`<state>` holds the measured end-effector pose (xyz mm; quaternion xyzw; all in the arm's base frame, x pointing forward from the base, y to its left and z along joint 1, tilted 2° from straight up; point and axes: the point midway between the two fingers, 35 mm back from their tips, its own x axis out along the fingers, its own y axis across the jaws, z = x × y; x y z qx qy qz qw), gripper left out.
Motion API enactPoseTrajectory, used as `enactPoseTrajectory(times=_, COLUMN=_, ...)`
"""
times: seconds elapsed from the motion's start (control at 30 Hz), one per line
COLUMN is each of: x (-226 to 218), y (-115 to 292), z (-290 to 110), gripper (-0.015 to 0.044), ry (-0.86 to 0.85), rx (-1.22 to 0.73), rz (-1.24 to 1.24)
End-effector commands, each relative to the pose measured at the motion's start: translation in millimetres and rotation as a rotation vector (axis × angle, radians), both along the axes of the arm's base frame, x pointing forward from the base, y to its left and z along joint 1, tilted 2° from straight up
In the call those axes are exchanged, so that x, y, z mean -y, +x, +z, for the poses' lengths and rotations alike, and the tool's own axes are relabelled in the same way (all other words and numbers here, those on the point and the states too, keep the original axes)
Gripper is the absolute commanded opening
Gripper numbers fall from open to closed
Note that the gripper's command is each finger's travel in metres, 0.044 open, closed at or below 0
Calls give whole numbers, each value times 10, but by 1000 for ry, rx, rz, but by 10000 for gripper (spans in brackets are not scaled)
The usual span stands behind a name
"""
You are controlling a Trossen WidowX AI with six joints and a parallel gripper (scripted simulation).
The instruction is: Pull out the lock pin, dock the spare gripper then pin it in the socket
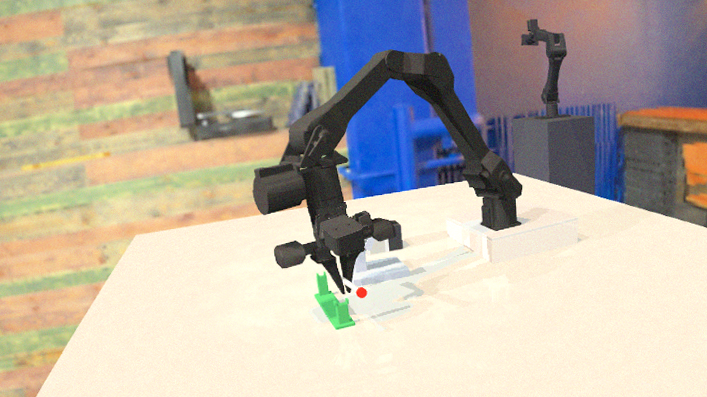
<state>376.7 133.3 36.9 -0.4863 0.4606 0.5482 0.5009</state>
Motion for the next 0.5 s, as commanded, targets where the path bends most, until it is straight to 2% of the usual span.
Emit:
enactPoseTrajectory(times=0.0, x=62, y=26, z=26, gripper=0, ry=0, rx=1, rz=-3)
enactPoseTrajectory(times=0.47, x=467, y=150, z=181, gripper=0, ry=-2, rx=-1, rz=-25)
